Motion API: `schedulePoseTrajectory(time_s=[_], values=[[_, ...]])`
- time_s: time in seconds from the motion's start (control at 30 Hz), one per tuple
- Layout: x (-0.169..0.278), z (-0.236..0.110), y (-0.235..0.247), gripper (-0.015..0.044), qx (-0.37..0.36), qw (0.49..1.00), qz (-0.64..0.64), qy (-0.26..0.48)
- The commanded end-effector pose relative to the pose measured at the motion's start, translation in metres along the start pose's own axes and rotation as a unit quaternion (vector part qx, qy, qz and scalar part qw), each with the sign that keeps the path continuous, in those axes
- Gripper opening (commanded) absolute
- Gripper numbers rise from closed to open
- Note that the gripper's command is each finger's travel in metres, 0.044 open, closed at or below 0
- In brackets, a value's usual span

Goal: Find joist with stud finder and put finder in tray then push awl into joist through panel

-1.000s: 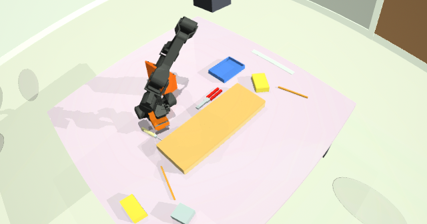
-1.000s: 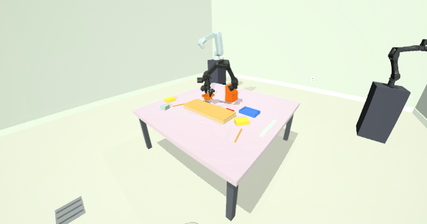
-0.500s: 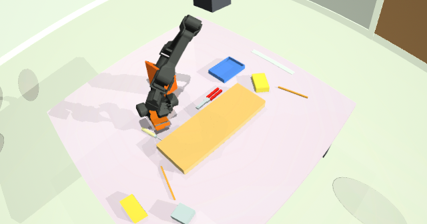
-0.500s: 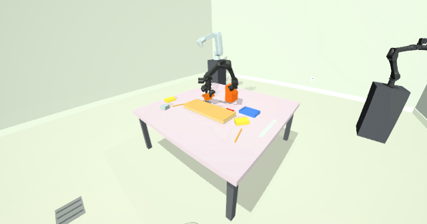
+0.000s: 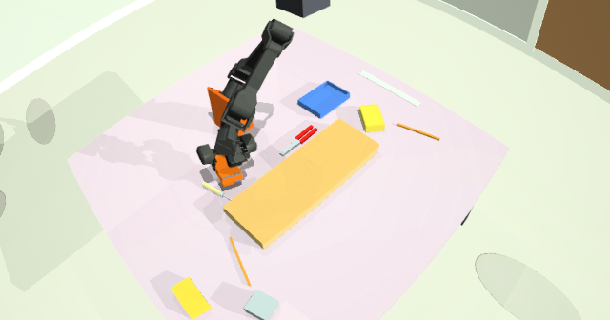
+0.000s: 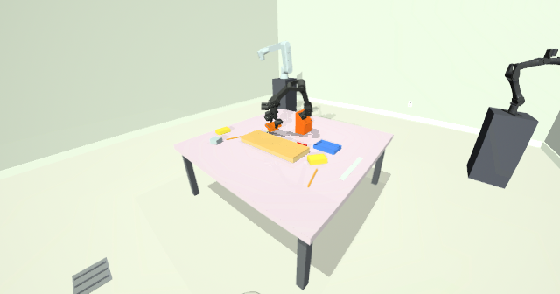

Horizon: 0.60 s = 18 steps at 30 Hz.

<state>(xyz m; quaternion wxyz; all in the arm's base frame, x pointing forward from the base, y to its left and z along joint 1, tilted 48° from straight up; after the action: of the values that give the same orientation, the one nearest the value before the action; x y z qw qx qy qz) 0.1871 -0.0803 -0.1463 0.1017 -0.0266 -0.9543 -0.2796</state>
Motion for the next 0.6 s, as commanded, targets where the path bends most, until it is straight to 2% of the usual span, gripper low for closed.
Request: schedulePoseTrajectory(time_s=[0.0, 0.57], values=[[-0.0022, -0.0042, -0.0011, 0.0000, 0.018, 1.000, 0.002, -0.004], [-0.0024, -0.0021, 0.0046, 0.0000, 0.085, 0.996, 0.007, 0.007]])
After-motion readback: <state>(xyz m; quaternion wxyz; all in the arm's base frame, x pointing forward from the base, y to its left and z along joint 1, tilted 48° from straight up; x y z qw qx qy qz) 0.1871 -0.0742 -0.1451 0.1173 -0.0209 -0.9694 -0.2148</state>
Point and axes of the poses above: the point midway between the two fingers, 35 mm back from their tips, its own z axis out along the fingers, its own y axis across the jaws, x = y × z, the point moved 1 cm from there along -z, back along the fingers, and after that the axes turned 5 degrees about -z, right-handed, at the moved point
